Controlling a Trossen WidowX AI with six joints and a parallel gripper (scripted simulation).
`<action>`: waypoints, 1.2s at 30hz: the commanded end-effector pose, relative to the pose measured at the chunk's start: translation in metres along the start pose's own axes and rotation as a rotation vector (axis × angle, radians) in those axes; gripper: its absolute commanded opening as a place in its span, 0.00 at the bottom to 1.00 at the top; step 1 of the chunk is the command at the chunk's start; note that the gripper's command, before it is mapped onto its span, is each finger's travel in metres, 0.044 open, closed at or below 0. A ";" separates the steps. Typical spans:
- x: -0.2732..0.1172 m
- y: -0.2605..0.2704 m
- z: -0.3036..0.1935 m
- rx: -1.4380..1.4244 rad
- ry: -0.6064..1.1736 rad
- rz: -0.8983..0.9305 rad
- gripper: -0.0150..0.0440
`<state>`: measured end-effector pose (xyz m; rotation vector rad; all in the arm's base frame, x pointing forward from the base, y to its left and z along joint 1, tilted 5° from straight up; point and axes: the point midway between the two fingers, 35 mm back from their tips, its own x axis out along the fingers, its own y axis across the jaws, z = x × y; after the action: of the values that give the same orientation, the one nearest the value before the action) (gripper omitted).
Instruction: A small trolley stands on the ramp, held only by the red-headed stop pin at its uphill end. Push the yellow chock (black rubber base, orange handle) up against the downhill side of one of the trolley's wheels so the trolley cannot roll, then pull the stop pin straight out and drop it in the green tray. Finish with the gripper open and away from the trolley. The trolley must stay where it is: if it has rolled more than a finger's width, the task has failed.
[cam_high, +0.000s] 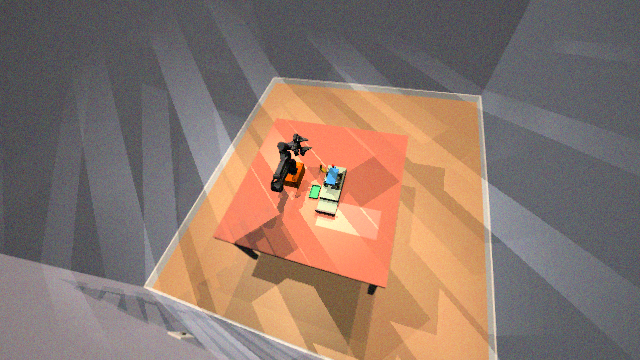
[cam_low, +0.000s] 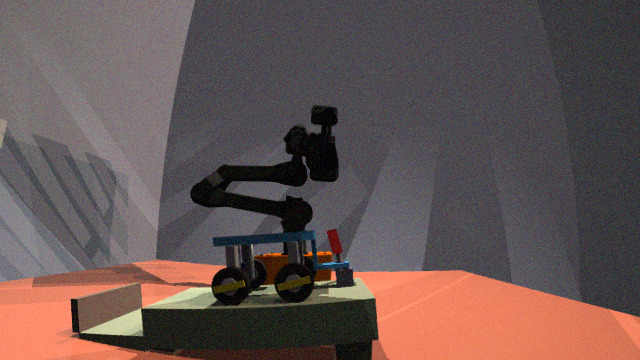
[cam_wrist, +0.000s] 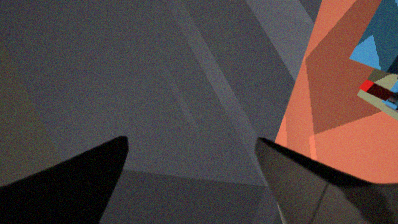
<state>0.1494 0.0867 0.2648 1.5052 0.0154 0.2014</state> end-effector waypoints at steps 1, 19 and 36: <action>0.000 0.000 -0.001 -0.011 0.001 0.001 0.89; 0.043 -0.016 -0.075 -1.082 0.235 -0.045 0.58; 0.074 -0.117 -0.096 -1.821 0.814 -0.335 0.58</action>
<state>0.2188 0.1878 0.1674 -0.3476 0.4787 0.3533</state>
